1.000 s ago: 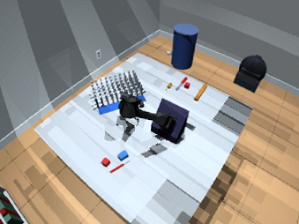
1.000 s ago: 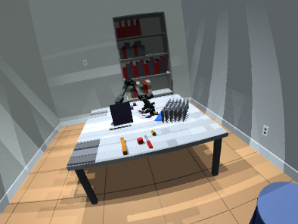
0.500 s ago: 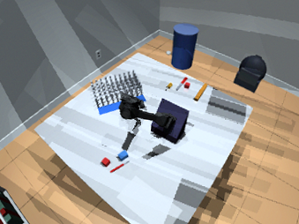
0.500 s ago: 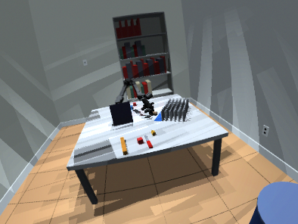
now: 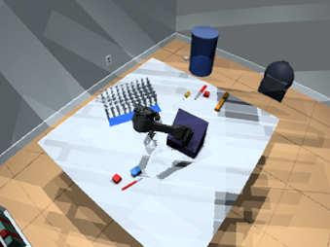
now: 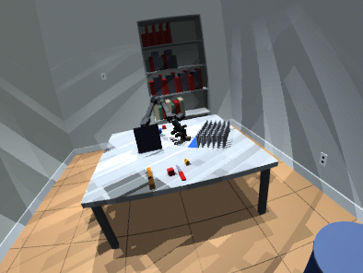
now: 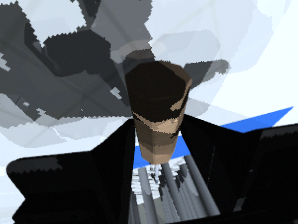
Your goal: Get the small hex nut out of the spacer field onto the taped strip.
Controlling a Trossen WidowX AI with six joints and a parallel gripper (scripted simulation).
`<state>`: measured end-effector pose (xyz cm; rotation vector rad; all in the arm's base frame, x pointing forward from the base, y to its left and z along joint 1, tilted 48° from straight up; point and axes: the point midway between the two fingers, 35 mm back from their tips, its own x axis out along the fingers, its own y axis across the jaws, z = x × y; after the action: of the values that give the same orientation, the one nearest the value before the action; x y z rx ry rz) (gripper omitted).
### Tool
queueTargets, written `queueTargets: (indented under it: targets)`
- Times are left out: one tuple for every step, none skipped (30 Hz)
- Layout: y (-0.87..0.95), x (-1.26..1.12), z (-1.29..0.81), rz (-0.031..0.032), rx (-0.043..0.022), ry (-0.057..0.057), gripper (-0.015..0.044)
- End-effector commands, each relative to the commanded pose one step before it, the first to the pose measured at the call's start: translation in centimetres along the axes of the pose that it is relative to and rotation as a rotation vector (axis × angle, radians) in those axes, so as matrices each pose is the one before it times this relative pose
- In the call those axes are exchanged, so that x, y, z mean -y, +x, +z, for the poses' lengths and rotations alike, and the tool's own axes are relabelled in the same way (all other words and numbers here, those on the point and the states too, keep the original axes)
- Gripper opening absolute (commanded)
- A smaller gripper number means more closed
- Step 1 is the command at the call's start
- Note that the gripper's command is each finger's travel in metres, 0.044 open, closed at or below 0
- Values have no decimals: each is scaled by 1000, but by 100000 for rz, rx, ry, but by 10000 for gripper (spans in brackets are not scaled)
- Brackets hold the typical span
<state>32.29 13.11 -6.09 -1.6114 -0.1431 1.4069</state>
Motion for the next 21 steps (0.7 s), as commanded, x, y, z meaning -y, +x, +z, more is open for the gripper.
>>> queueTargets:
  targets:
    - [-182, -67, 234, 231, -433, 514, 0]
    - [-25, -1, 58, 2, 3, 2, 0]
    - [-25, -1, 58, 3, 3, 3, 0]
    - [-25, -1, 58, 3, 3, 3, 0]
    - [-25, -1, 58, 2, 3, 2, 0]
    - [-25, -1, 58, 2, 3, 2, 0]
    - [-25, -1, 58, 2, 3, 3, 0]
    - [-25, -1, 58, 2, 3, 2, 0]
    - [-25, -1, 58, 2, 3, 2, 0]
    - [-25, -1, 58, 2, 3, 3, 0]
    - [-27, -1, 62, 3, 4, 3, 0]
    - [-27, -1, 62, 3, 4, 2, 0]
    - [-27, -1, 62, 3, 4, 3, 0]
    - [-27, -1, 61, 2, 4, 2, 0]
    - [-27, -1, 61, 2, 4, 2, 0]
    - [-27, -1, 61, 2, 4, 2, 0]
    - [-27, -1, 61, 2, 4, 2, 0]
    - [-27, -1, 61, 2, 4, 2, 0]
    - [-27, -1, 61, 2, 4, 2, 0]
    - [-27, -1, 61, 2, 4, 2, 0]
    - [-27, -1, 61, 2, 4, 2, 0]
